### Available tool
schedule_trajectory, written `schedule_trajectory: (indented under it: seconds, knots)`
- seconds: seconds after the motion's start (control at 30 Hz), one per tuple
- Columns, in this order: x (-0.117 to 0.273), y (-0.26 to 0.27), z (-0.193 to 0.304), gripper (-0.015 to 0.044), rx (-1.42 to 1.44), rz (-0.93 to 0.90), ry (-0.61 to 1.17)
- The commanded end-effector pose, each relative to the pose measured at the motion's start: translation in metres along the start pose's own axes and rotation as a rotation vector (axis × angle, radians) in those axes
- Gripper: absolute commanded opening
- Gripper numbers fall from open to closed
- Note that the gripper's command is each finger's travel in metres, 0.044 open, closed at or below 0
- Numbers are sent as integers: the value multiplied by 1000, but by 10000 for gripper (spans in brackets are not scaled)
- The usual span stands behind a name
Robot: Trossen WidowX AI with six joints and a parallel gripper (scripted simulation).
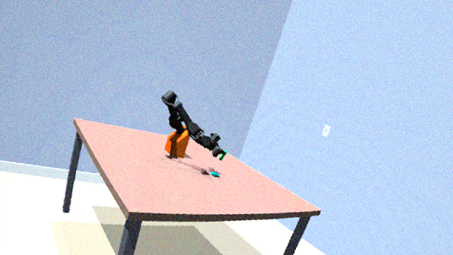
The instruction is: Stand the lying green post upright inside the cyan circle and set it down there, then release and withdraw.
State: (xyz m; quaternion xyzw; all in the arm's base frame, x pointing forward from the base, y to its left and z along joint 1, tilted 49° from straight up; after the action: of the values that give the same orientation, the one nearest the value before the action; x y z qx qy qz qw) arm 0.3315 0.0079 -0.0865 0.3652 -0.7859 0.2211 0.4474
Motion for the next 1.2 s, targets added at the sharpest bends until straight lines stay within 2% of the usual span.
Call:
schedule_trajectory:
  seconds: [0.0, 0.7, 1.17]
  knots:
    - [3, 1, 0, 23, 14, 3, -26]
    - [20, 2, -4, 23, 99, 45, -168]
    - [21, 3, -4, 23, 101, 46, -172]
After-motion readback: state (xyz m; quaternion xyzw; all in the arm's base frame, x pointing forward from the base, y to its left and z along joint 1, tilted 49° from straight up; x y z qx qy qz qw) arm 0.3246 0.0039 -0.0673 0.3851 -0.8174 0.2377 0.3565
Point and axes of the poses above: the point midway between the two fingers, 35 mm back from their tips, its own x axis back along the fingers, its own y axis across the jaws, z = x × y, the point moved 1 cm from there along x, back along the fingers, and after that the axes turned 14 degrees about -x, right-handed, at the moved point
